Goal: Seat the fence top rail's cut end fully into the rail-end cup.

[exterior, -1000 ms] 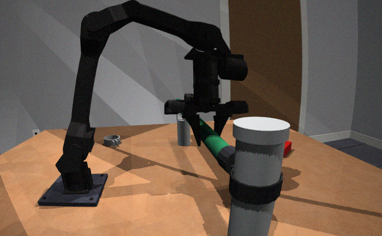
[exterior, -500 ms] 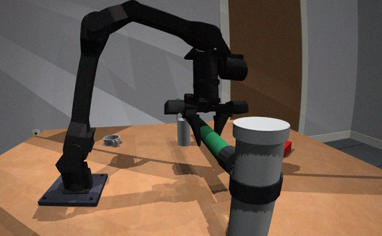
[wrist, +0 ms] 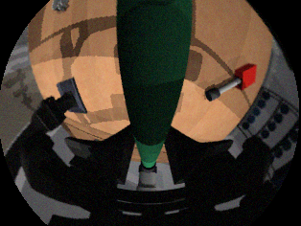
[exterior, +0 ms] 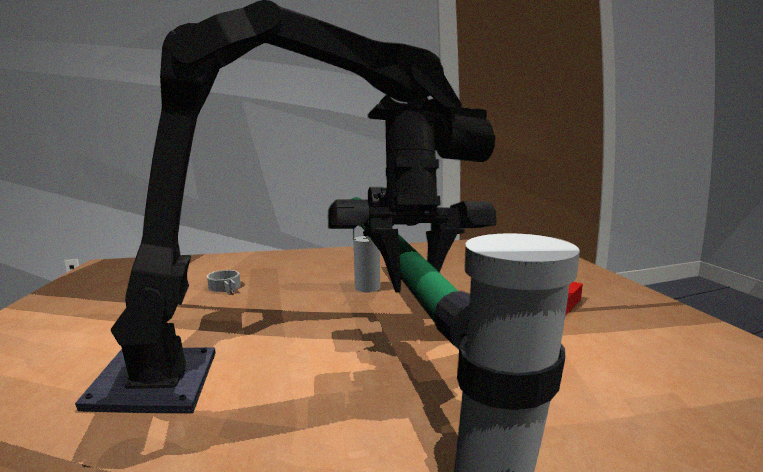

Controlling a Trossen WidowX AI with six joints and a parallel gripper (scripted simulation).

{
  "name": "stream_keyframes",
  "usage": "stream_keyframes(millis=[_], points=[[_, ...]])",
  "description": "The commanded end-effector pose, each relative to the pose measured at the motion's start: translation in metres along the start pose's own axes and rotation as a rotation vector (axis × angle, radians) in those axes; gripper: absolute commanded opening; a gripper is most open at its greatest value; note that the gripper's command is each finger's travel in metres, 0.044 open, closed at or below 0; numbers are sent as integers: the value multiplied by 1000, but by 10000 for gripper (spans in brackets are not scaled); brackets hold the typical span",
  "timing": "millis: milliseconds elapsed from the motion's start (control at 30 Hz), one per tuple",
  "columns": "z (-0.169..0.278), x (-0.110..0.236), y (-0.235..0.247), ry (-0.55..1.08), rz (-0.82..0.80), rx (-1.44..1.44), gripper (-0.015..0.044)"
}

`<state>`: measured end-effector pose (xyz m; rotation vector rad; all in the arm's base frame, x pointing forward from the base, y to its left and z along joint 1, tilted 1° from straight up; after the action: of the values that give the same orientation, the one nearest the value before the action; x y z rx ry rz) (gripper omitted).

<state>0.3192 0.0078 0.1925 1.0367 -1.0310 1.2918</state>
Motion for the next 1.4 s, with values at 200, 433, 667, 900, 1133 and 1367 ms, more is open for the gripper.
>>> stream_keyframes(millis=[200,433,667,900,1133,1367], points=[[1,3,0,9,1,-2,0],[2,4,1,11,1,-2,0],[2,5,1,13,1,-2,0],[3,5,1,14,1,-2,0],[4,6,1,15,1,-2,0],[5,7,1,16,1,-2,0]])
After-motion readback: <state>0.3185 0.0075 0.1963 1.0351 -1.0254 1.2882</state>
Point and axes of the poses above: the point midway between the two fingers, 35 mm back from their tips, its own x axis back along the fingers, its own y axis across the jaws, z = x × y, the point moved 6 cm from there along x, back along the fingers, and after that the axes turned 2 degrees about x, right-handed, at the moved point
